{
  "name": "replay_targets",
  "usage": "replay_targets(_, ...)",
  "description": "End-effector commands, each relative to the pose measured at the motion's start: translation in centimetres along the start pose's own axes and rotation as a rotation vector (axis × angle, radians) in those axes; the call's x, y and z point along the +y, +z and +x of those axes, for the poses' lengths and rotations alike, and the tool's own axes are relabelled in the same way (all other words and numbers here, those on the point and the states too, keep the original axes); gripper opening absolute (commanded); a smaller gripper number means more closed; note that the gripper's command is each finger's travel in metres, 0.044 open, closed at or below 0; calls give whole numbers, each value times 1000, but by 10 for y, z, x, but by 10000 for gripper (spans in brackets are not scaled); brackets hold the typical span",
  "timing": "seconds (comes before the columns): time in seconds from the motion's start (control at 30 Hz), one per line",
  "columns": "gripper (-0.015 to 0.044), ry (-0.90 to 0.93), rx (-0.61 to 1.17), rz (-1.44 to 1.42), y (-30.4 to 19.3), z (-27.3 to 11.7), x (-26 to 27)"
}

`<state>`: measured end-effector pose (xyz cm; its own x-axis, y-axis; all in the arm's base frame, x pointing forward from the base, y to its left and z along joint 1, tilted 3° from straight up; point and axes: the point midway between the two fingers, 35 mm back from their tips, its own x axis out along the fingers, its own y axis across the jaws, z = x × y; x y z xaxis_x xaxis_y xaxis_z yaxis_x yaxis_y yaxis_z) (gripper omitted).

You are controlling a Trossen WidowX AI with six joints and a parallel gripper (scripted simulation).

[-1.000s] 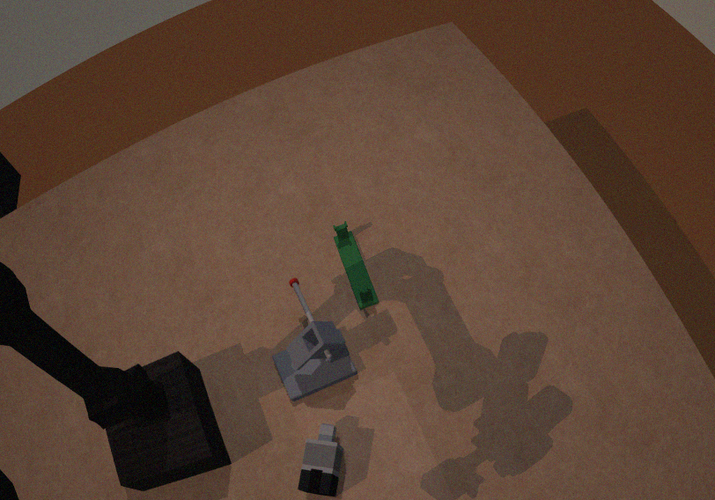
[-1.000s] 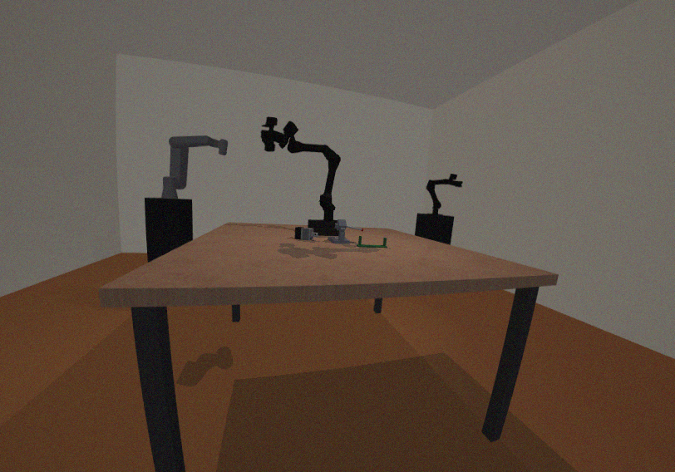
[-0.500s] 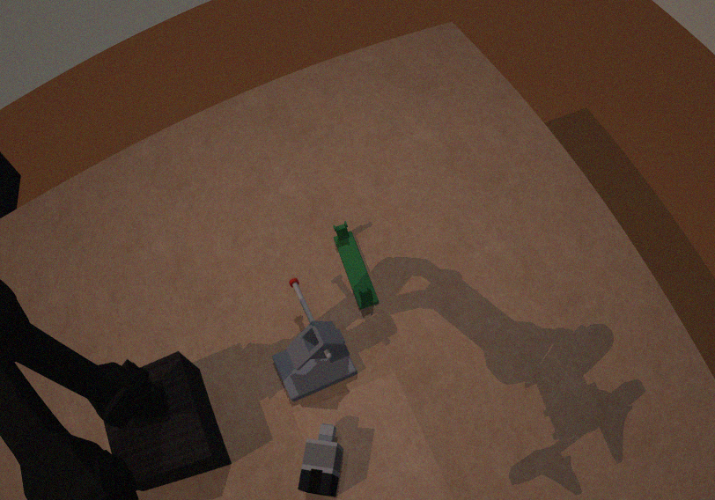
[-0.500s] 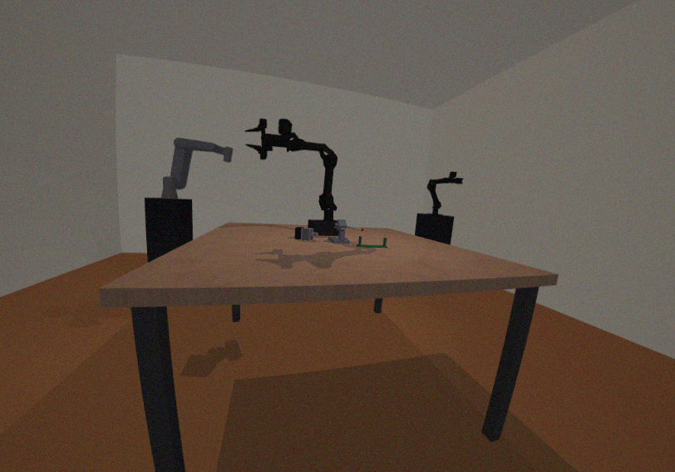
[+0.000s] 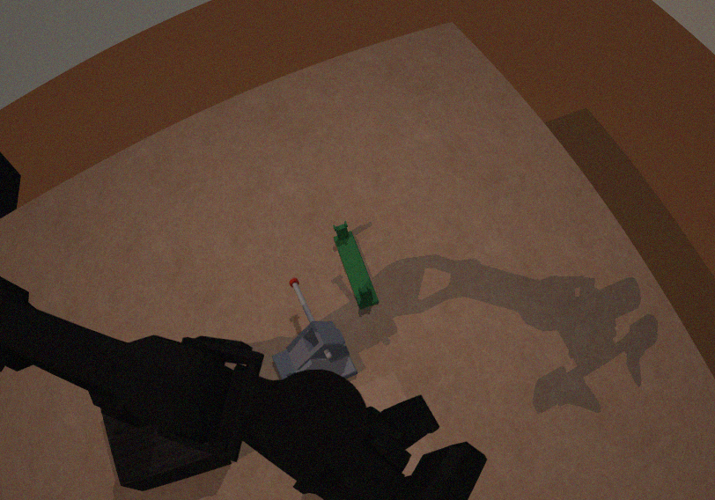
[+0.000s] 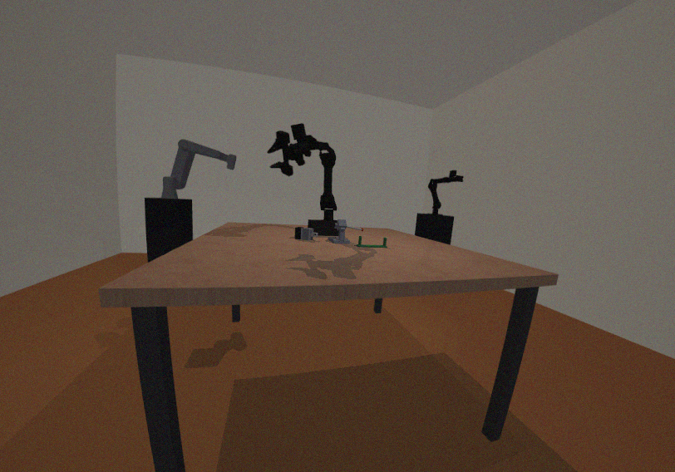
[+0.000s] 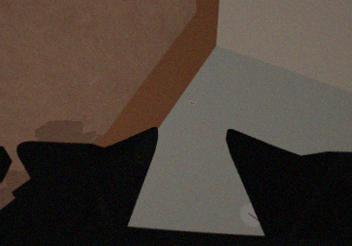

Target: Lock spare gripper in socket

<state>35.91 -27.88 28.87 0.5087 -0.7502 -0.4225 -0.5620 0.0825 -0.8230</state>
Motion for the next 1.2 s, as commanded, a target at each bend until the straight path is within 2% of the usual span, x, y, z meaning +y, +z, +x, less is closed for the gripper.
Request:
replay_targets(0.0,300,83,-177,-48,67,-12,16)
replay_targets(0.27,300,280,-468,-178,177,-64,64)
replay_targets(0.53,300,512,-675,-347,249,-141,126)
replay_targets(0.87,300,820,-781,-605,278,-246,206)
replay_targets(1.17,300,840,-781,-624,284,-250,222)
